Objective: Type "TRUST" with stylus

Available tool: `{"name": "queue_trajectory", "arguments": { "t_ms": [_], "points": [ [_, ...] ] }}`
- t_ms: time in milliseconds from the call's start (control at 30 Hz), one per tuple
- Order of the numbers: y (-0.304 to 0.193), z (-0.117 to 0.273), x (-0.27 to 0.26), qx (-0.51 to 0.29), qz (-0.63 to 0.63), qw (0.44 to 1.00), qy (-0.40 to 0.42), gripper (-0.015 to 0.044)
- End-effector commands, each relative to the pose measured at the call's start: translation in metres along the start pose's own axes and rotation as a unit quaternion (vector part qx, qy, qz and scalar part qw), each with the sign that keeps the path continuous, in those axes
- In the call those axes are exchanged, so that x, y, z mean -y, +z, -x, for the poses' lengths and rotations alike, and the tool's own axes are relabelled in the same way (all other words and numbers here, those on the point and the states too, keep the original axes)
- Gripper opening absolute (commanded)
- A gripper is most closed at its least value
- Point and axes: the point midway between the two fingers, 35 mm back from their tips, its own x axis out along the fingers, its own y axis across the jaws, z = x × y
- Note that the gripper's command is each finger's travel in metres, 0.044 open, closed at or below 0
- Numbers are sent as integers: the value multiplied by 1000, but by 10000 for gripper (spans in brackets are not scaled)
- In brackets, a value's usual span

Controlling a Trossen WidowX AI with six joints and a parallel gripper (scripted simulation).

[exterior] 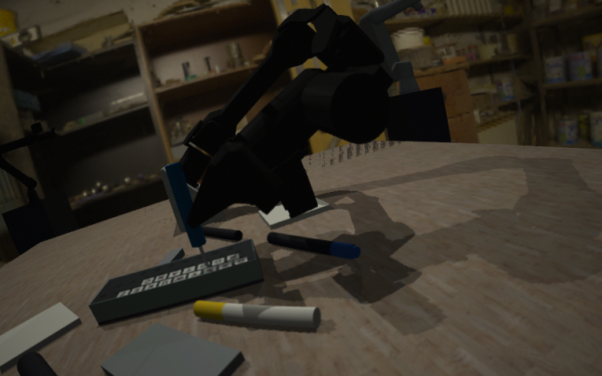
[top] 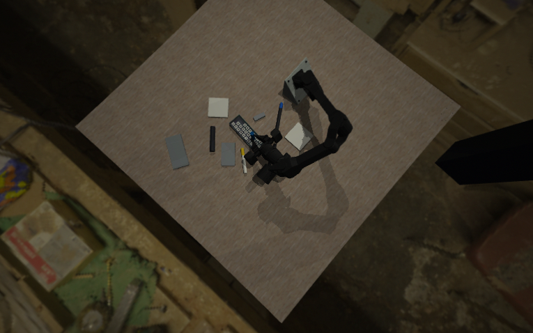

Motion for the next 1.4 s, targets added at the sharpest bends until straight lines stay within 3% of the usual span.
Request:
{"name": "queue_trajectory", "arguments": {
  "t_ms": [0,933,1367],
  "points": [
    [1,0,1,2,-4,1000,-2,81],
    [8,-4,1,2,-4,1000,-1,81],
    [-25,14,1,1,-4,1000,-2,81]
  ]
}}
